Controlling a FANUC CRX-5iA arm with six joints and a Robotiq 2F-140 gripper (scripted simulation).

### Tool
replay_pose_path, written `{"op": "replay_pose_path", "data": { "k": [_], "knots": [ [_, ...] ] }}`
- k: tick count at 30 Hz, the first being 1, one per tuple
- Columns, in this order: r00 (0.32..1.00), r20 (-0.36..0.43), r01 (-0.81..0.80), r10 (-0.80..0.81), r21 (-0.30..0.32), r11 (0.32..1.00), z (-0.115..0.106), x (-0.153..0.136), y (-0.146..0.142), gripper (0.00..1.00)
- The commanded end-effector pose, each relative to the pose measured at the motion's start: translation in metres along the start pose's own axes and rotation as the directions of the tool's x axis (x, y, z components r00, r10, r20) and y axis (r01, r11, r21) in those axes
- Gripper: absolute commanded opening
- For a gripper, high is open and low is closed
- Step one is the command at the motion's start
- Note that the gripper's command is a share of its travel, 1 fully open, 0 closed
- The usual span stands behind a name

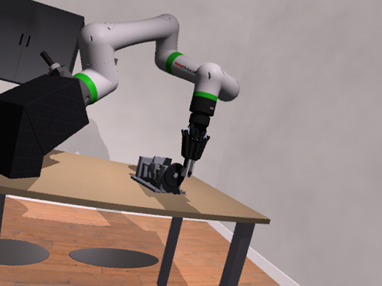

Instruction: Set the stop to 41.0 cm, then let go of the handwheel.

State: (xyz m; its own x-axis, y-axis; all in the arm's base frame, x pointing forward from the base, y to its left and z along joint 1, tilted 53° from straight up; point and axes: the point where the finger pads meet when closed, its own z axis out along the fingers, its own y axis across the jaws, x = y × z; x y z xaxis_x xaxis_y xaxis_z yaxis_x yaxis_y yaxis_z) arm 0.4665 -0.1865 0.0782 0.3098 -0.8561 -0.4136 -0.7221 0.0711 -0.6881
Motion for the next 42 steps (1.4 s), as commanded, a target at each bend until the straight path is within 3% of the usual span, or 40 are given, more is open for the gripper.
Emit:
{"op": "replay_pose_path", "data": {
  "k": [1,42],
  "knots": [
    [1.0,0.0,0.0,0.0,0.0,1.0,-0.002,0.0,0.002,0.04],
    [1.0,0.0,0.0,0.0,0.0,1.0,-0.011,0.0,0.024,0.04]
  ]
}}
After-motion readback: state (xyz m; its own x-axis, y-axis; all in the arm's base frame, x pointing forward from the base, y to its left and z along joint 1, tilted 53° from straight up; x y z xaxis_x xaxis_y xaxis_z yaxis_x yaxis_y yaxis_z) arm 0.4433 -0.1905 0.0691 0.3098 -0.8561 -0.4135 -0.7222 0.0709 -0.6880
